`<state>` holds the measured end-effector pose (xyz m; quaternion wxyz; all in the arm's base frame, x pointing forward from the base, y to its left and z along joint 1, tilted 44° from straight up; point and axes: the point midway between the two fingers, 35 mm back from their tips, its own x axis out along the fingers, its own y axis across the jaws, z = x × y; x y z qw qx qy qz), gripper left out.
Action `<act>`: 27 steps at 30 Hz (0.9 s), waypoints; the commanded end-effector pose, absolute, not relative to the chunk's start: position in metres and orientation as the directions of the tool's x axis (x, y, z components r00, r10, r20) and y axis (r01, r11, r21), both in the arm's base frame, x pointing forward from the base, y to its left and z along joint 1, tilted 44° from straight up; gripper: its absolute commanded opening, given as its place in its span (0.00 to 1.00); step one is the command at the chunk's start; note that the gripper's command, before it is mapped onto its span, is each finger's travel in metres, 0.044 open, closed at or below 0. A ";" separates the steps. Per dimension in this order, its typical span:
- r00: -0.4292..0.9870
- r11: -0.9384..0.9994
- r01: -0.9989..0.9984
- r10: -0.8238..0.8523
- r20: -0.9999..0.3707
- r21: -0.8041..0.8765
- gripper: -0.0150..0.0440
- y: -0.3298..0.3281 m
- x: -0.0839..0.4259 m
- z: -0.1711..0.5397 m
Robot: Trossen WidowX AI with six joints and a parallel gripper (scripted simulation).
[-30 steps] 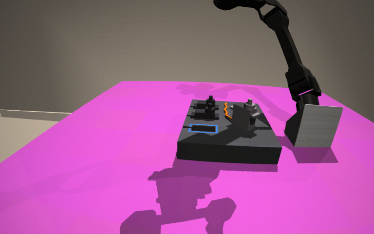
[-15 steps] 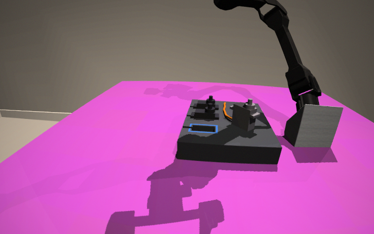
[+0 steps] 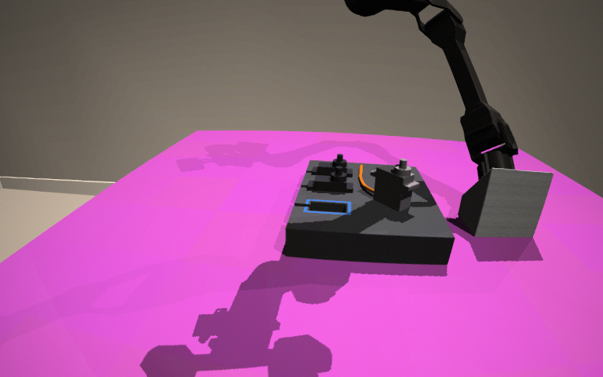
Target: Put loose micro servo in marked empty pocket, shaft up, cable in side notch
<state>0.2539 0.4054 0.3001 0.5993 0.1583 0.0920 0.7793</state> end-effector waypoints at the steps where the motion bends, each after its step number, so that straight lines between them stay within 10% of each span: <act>1: -0.170 -0.199 -0.870 0.980 0.104 0.452 1.00 0.411 0.263 0.288; 27: 0.161 0.361 -0.351 0.932 -0.324 0.864 1.00 0.409 0.304 0.176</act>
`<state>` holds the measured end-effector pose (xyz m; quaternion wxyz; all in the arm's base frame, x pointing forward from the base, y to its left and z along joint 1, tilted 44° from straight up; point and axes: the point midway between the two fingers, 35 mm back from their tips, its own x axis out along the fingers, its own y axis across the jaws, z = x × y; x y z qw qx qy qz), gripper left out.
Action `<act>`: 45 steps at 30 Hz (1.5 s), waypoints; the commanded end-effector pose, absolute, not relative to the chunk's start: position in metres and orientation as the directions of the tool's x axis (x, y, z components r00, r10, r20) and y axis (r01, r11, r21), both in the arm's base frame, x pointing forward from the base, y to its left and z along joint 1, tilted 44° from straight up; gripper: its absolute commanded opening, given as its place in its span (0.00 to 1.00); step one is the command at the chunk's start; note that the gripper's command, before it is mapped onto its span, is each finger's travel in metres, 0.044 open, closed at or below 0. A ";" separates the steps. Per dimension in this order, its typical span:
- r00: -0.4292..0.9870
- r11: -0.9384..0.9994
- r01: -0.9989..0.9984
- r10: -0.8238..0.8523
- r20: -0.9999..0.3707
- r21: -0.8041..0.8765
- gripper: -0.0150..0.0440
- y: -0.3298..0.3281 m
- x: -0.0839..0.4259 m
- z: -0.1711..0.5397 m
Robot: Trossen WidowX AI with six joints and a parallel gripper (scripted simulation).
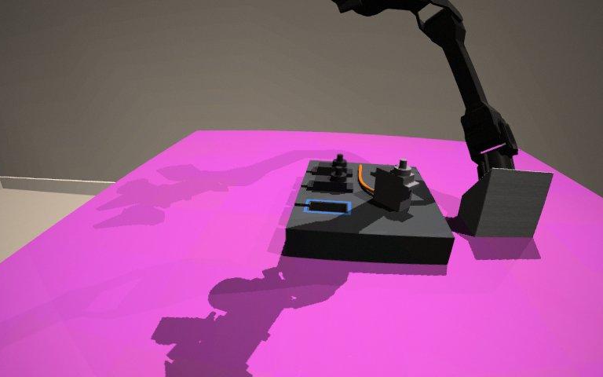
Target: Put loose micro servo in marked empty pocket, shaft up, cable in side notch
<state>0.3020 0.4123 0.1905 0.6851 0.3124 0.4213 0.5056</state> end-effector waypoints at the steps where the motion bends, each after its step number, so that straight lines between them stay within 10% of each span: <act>1: 0.169 0.383 -0.325 0.923 -0.346 0.865 1.00 0.408 0.304 0.171; 27: 0.226 0.804 0.333 0.439 -0.869 0.493 1.00 0.323 0.286 0.050; 45: 0.137 0.795 0.607 -0.118 -0.984 -0.010 1.00 0.221 0.246 0.017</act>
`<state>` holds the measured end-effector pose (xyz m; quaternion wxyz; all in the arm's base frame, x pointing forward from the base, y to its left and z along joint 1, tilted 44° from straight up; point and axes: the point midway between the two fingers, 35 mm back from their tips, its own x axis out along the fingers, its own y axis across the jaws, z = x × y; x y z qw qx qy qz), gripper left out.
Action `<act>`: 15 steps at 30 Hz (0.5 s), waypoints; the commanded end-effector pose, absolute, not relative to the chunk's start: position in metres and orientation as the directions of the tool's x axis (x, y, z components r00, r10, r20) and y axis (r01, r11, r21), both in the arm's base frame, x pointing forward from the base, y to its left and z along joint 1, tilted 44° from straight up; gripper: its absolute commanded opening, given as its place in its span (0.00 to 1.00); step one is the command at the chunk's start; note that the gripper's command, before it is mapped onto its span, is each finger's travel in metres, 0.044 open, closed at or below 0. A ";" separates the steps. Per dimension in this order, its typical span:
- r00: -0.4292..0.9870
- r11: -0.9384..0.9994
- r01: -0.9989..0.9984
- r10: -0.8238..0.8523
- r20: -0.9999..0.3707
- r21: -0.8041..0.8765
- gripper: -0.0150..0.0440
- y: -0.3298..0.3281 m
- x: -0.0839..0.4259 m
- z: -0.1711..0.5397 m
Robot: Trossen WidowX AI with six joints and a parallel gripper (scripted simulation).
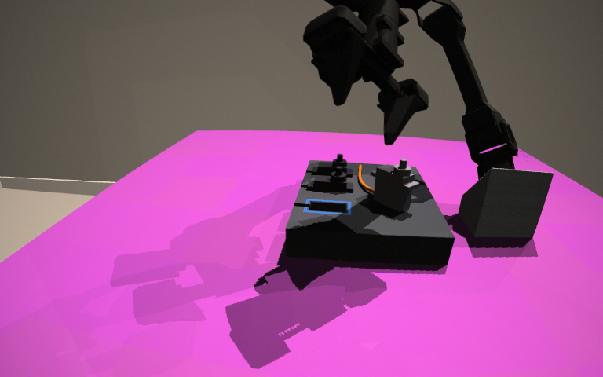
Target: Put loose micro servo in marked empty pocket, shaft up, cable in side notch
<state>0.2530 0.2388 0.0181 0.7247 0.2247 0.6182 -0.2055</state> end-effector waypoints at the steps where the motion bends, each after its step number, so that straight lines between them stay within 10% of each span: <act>1: 0.132 0.787 0.616 -0.151 -0.980 -0.038 1.00 0.215 0.244 0.018; 15: 0.089 0.626 0.688 -0.575 -0.813 -0.367 1.00 0.134 0.220 0.044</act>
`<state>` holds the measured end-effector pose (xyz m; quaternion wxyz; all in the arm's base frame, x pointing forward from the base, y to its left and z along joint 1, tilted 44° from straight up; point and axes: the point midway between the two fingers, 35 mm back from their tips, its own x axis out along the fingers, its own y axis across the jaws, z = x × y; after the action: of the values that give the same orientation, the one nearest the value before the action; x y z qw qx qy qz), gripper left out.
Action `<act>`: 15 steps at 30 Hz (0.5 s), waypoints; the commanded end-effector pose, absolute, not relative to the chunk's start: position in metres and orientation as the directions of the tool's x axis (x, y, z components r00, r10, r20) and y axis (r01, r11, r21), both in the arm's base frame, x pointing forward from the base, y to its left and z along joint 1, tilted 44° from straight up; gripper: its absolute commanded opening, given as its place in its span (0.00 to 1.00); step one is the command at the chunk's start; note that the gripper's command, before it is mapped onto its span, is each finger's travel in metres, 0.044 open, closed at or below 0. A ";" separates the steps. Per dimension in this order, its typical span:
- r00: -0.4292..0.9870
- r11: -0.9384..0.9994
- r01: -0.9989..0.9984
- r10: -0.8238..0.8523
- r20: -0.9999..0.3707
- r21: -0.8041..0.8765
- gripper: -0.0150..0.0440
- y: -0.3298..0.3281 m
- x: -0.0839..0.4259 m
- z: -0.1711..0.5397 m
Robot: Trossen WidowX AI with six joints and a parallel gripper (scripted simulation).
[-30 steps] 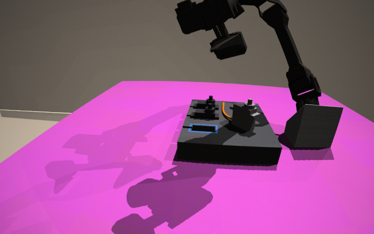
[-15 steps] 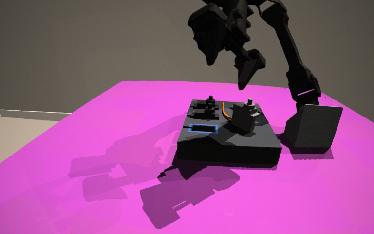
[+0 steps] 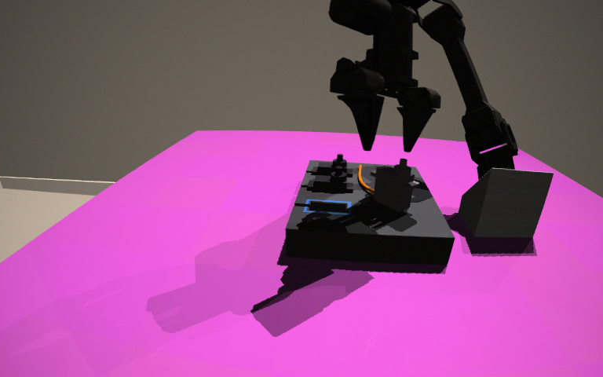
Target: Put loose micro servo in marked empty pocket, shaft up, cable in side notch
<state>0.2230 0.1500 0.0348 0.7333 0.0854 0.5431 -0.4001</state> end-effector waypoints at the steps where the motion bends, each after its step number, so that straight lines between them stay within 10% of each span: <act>1: 0.090 0.612 0.690 -0.601 -0.794 -0.386 1.00 0.129 0.219 0.047; 15: 0.094 0.567 0.693 -0.683 -0.724 -0.446 1.00 0.101 0.218 0.047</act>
<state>0.2166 0.1080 0.0535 0.7386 0.0077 0.4879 -0.4651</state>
